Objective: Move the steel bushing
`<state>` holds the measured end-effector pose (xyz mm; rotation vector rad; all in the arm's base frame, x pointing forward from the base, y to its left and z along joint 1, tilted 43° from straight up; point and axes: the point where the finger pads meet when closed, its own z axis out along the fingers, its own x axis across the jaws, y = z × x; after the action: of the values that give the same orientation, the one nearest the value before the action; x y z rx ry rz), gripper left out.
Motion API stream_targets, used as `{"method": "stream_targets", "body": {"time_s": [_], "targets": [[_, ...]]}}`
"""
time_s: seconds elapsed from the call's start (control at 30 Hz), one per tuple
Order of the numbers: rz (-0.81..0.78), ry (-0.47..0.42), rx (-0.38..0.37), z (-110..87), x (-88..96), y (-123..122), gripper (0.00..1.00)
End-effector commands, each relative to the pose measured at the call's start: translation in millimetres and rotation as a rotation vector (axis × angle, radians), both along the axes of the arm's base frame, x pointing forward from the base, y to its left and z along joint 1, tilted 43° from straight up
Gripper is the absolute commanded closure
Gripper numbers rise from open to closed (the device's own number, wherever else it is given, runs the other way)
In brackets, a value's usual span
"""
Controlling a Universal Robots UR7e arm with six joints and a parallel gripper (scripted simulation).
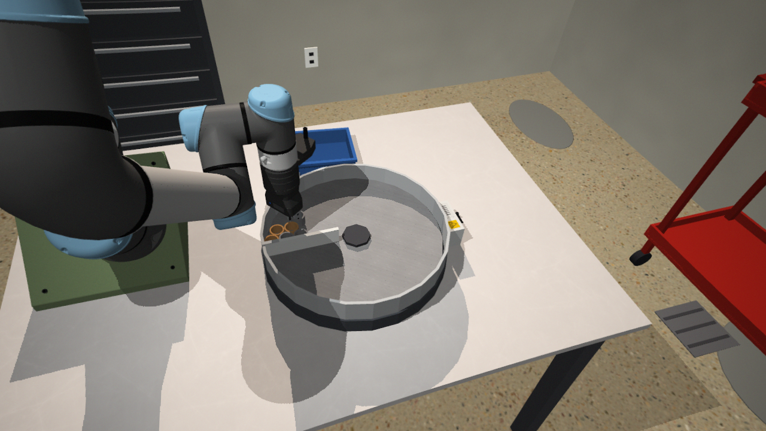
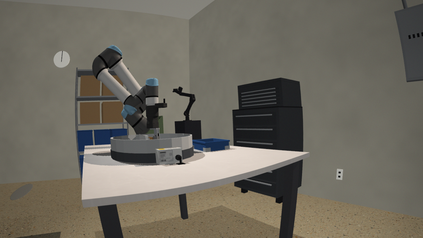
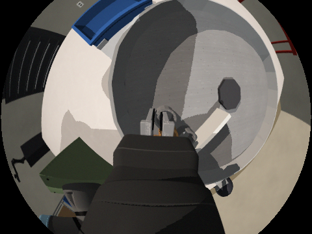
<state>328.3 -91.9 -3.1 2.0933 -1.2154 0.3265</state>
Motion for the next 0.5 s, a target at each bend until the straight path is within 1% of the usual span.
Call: {"method": "stream_targets", "body": {"time_s": [0.0, 0.47], "targets": [[0.0, -0.001, 0.0, 1.0, 0.4, 0.8, 1.0], [0.0, -0.001, 0.0, 6.3, 1.2, 5.7, 1.0]]}}
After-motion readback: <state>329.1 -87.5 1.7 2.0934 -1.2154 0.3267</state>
